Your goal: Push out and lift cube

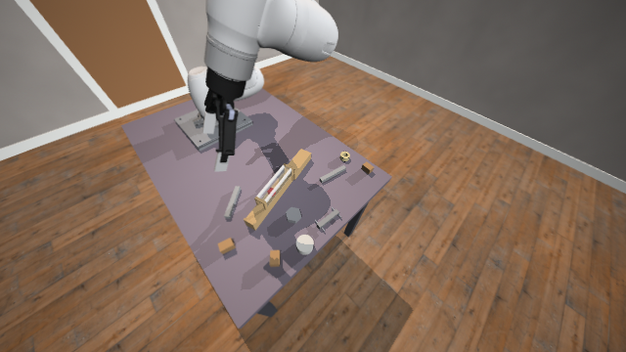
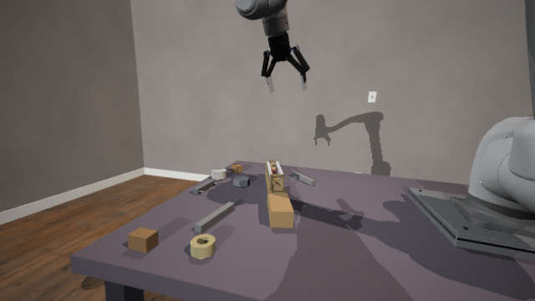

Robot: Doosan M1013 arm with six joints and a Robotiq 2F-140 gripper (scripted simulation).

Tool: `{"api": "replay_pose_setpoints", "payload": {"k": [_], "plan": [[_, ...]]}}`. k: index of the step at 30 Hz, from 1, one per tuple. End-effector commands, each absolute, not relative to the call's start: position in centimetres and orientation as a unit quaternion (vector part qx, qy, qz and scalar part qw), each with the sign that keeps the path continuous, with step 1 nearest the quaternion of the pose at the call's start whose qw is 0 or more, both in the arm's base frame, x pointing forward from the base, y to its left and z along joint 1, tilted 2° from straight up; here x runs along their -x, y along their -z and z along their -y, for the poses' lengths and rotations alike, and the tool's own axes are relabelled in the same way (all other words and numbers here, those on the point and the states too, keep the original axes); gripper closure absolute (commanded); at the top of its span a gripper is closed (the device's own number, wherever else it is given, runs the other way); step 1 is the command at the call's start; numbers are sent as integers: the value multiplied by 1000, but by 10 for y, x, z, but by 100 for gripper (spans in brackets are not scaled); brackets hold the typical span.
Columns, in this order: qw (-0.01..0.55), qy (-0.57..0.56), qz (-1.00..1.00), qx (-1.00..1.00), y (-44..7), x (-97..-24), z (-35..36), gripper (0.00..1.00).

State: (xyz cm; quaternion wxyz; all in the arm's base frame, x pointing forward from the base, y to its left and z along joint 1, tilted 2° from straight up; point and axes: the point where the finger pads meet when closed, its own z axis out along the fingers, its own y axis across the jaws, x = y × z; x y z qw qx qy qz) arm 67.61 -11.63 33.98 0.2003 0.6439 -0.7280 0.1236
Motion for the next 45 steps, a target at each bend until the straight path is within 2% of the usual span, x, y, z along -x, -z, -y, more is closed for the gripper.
{"api": "replay_pose_setpoints", "payload": {"k": [1, 17, 18, 22, 31, 34, 36, 45], "plan": [[200, -124, 728, -644, -340, -676, 116, 0], [200, -124, 728, -644, -340, -676, 116, 0], [200, -123, 728, -644, -340, -676, 116, 100], [194, -105, 706, -673, -322, -672, 120, 100], [135, -26, 571, -809, -230, -644, 133, 100], [135, -26, 571, -809, -230, -644, 133, 100], [103, -4, 510, -854, -194, -630, 136, 100], [56, 10, 426, -903, -149, -609, 140, 100]]}}
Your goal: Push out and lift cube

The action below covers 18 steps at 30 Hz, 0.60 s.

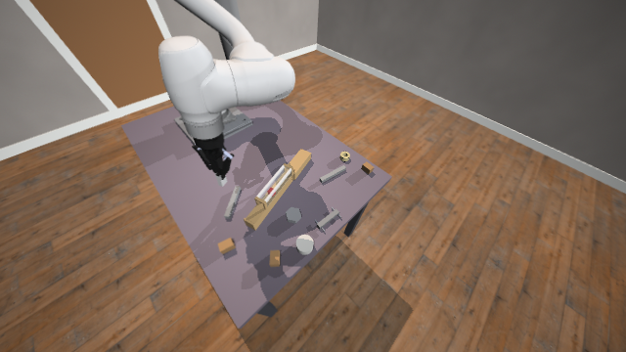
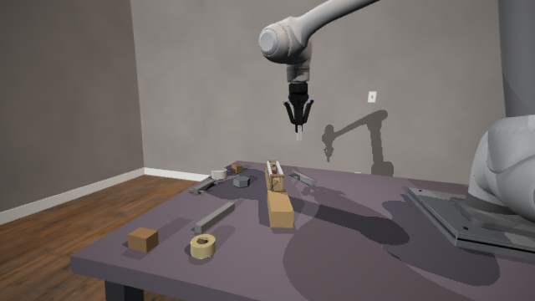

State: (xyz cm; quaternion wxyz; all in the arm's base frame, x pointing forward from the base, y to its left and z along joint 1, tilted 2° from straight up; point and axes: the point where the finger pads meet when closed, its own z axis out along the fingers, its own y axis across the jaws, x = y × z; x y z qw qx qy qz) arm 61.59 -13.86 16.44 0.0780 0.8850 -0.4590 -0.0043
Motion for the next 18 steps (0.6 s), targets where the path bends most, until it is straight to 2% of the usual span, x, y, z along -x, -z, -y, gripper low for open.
{"api": "replay_pose_setpoints", "payload": {"k": [1, 9, 18], "plan": [[43, 12, 404, -914, -137, -603, 141, 100], [14, 9, 348, -937, -110, -587, 143, 100], [13, 9, 346, -938, -109, -587, 143, 100]]}}
